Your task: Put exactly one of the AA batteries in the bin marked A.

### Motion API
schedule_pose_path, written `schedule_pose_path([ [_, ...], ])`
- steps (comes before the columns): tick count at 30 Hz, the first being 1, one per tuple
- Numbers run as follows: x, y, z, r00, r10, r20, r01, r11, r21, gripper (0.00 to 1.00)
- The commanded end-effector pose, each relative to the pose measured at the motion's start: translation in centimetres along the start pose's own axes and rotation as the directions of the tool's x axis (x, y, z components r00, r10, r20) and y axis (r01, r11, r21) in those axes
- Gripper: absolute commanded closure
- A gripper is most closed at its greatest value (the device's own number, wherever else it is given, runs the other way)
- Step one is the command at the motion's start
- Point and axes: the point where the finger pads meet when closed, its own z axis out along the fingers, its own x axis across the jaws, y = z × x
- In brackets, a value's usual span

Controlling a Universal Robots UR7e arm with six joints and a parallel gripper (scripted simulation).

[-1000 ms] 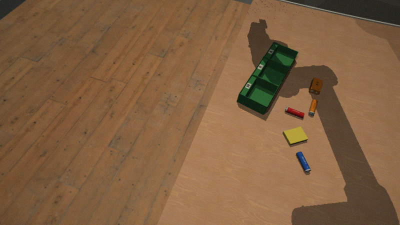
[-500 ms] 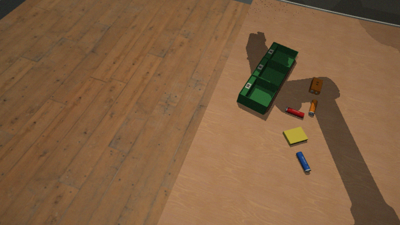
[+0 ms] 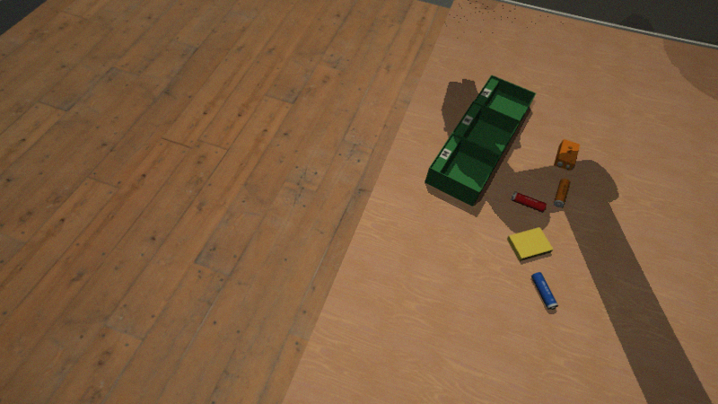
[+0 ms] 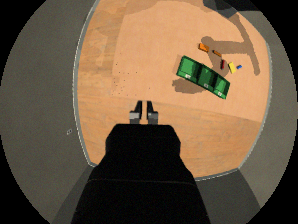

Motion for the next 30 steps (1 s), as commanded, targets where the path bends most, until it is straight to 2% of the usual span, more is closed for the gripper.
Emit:
schedule_pose_path([
  [1,3.2,-0.7,-0.5,1.0,0.005,-0.003,-0.005,1.0,-0.004,0.69],
  [4,3.2,-0.7,-0.5,1.0,0.005,-0.003,-0.005,1.0,-0.004,0.69],
  [5,4.0,-0.9,-0.5,1.0,0.014,-0.014,-0.014,1.0,-0.006,0.69],
  [9,6.9,-1.8,-0.8,1.0,0.014,-0.014,-0.014,1.0,-0.006,0.69],
  [13,6.9,-1.8,-0.8,1.0,0.014,-0.014,-0.014,1.0,-0.006,0.69],
  [14,7.7,-2.0,-0.9,0.999,0.024,-0.024,-0.024,1.0,-0.008,0.69],
  [18,10.6,-3.1,-1.2,0.999,0.024,-0.025,-0.024,1.0,-0.008,0.69],
  [22,10.6,-3.1,-1.2,0.999,0.024,-0.025,-0.024,1.0,-0.008,0.69],
  [23,11.4,-3.4,-1.2,0.999,0.034,-0.035,-0.034,0.999,-0.01,0.69],
  [26,13.7,-4.4,-1.4,0.999,0.034,-0.035,-0.034,0.999,-0.01,0.69],
  [30,14.2,-4.6,-1.5,0.999,0.034,-0.035,-0.034,0.999,-0.01,0.69],
])
